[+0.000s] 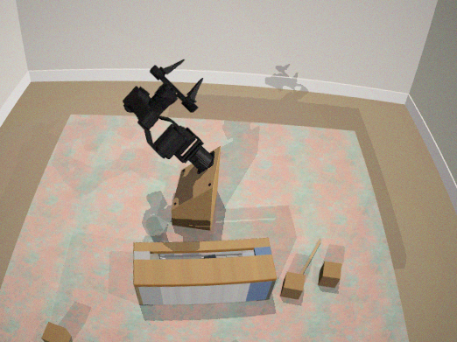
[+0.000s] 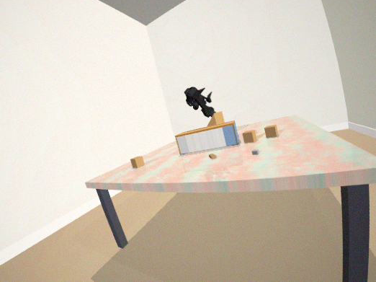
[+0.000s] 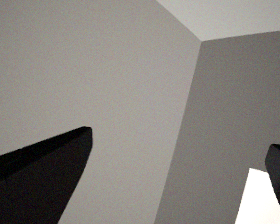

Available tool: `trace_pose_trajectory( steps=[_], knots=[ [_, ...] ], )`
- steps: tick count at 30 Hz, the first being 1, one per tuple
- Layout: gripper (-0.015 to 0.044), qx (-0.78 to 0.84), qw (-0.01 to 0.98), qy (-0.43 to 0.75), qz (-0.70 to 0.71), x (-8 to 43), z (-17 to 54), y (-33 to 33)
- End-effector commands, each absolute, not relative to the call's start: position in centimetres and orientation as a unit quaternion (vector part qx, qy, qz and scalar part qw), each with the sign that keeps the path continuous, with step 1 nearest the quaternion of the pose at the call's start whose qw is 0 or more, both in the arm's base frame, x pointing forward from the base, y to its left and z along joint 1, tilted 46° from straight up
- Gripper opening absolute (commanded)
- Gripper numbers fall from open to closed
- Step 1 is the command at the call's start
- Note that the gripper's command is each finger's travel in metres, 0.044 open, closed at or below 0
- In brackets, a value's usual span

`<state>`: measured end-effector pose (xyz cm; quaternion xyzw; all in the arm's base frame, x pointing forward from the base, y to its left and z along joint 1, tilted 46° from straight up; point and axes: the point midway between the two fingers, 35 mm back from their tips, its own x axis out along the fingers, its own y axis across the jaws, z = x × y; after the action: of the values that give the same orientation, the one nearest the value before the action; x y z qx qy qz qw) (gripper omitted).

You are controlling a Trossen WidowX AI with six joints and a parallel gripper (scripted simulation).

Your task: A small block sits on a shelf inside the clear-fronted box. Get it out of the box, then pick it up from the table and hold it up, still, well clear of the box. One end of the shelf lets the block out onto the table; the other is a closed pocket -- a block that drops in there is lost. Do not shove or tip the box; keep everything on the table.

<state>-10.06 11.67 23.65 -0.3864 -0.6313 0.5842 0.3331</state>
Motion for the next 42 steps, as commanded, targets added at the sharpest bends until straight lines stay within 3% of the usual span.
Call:
trace_pose_trajectory(
  steps=[1, 5, 14, 22, 31, 42],
  knots=[
    [0.0400, -0.386, 0.332, -0.631, 0.586, -10.1, 23.6, 11.6],
    [0.0400, -0.368, 0.303, -0.622, 0.622, -11.7, 23.1, 10.4],
    [0.0400, -0.262, 0.111, -0.703, 0.652, -16.7, 23.1, 1.6],
    [0.0400, -0.148, -0.063, -0.759, 0.631, -16.4, 22.5, -8.5],
    [0.0400, -0.008, -0.238, -0.797, 0.555, -9.6, 20.8, -18.6],
    [0.0400, 0.170, -0.401, -0.805, 0.402, 5.5, 17.5, -23.6]
  ],
)
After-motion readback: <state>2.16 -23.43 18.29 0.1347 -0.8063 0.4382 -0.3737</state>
